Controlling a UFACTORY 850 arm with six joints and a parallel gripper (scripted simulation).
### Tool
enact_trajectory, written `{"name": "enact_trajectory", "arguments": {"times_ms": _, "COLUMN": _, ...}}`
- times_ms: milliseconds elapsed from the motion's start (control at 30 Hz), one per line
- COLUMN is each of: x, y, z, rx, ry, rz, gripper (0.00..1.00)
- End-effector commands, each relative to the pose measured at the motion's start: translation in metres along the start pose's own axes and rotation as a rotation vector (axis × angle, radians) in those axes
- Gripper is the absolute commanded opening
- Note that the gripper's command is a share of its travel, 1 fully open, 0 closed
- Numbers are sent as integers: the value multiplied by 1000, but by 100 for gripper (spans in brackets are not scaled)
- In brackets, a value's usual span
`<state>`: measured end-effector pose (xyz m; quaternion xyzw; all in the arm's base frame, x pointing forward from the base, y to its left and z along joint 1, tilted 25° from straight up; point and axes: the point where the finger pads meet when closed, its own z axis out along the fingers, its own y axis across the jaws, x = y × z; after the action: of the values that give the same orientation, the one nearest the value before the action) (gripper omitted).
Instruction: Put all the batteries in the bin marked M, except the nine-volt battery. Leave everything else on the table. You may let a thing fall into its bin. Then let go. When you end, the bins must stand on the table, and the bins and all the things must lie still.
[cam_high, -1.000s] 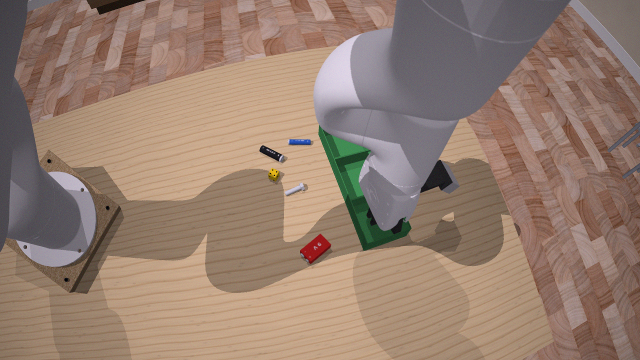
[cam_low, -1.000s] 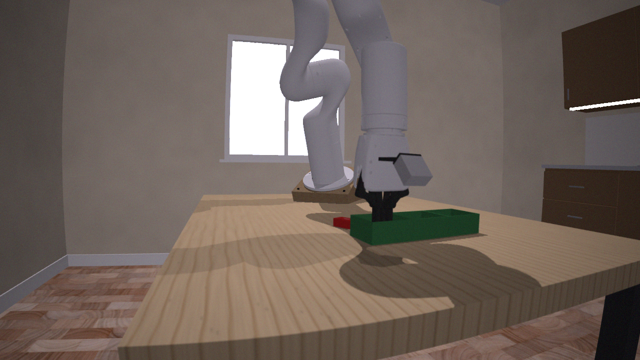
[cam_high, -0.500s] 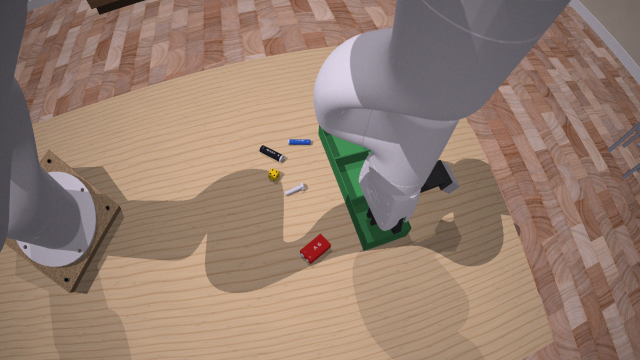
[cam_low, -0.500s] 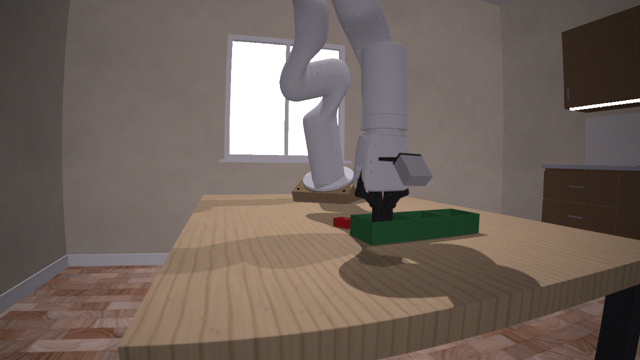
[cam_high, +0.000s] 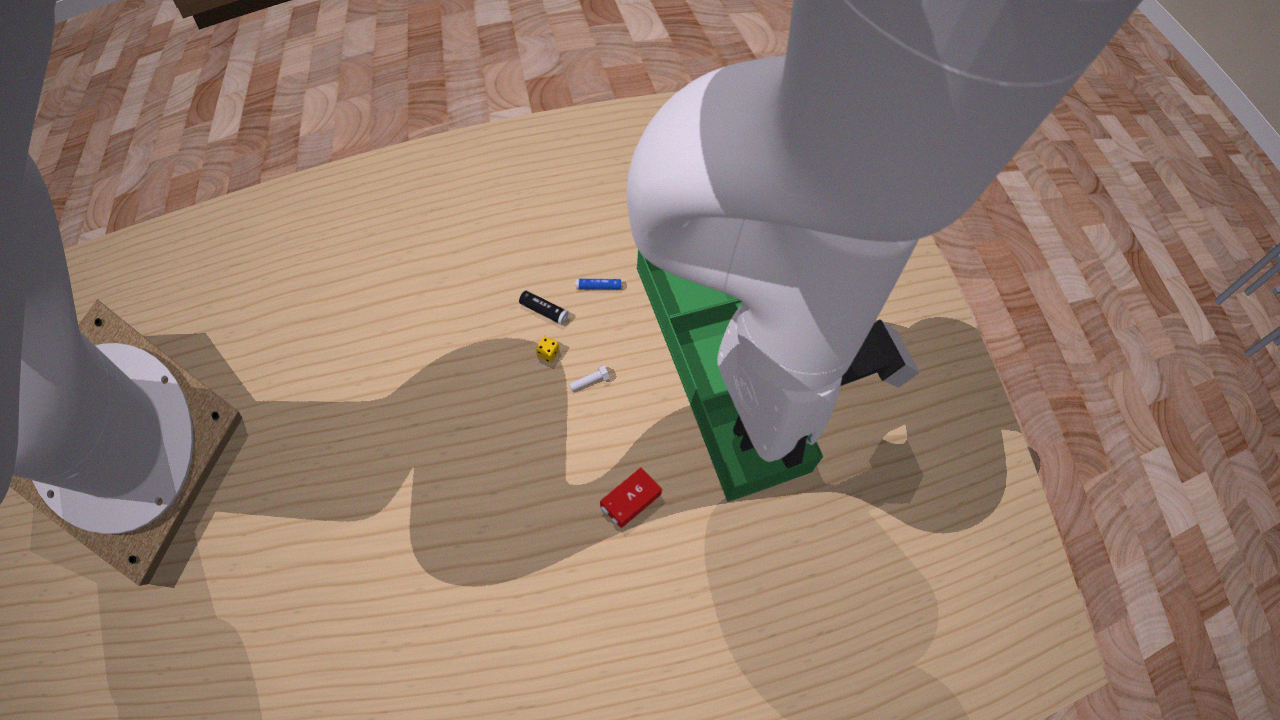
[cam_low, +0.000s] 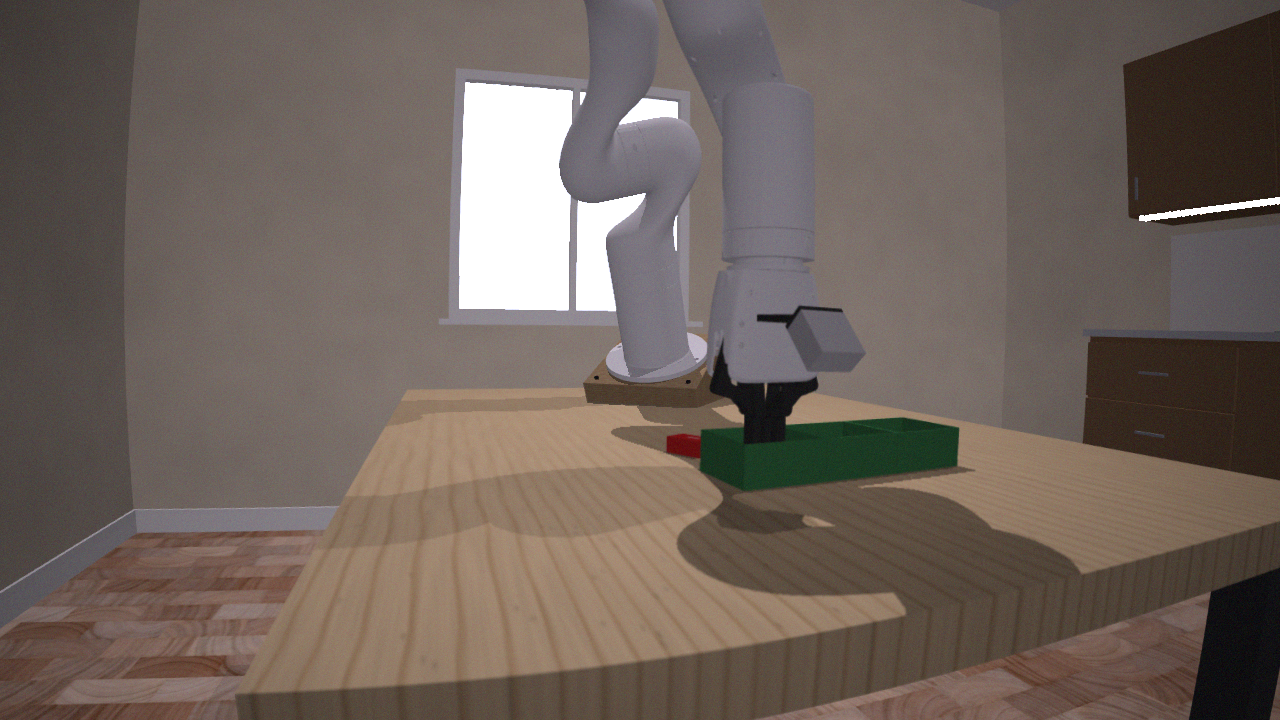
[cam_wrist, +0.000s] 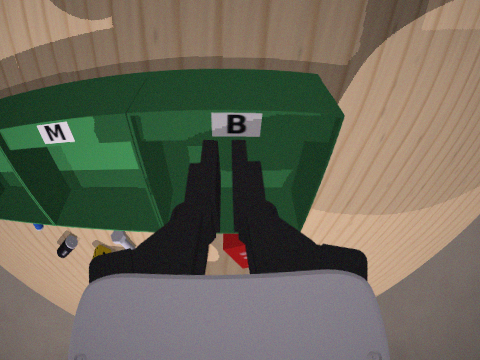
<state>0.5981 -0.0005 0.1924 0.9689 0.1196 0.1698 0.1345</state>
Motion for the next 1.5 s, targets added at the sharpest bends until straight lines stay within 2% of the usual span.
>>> {"name": "enact_trajectory", "arguments": {"times_ms": 0, "x": 1, "y": 0, "z": -1, "rx": 0, "ry": 2, "rz": 0, "gripper": 7}}
{"name": "enact_trajectory", "arguments": {"times_ms": 833, "x": 1, "y": 0, "z": -29, "rx": 0, "ry": 2, "rz": 0, "gripper": 7}}
{"name": "enact_trajectory", "arguments": {"times_ms": 1033, "x": 1, "y": 0, "z": -53, "rx": 0, "ry": 2, "rz": 0, "gripper": 7}}
{"name": "enact_trajectory", "arguments": {"times_ms": 1167, "x": 1, "y": 0, "z": -53, "rx": 0, "ry": 2, "rz": 0, "gripper": 7}}
{"name": "enact_trajectory", "arguments": {"times_ms": 1333, "x": 2, "y": -25, "z": -53, "rx": 0, "ry": 2, "rz": 0, "gripper": 7}}
{"name": "enact_trajectory", "arguments": {"times_ms": 1467, "x": 2, "y": -35, "z": -53, "rx": 0, "ry": 2, "rz": 0, "gripper": 7}}
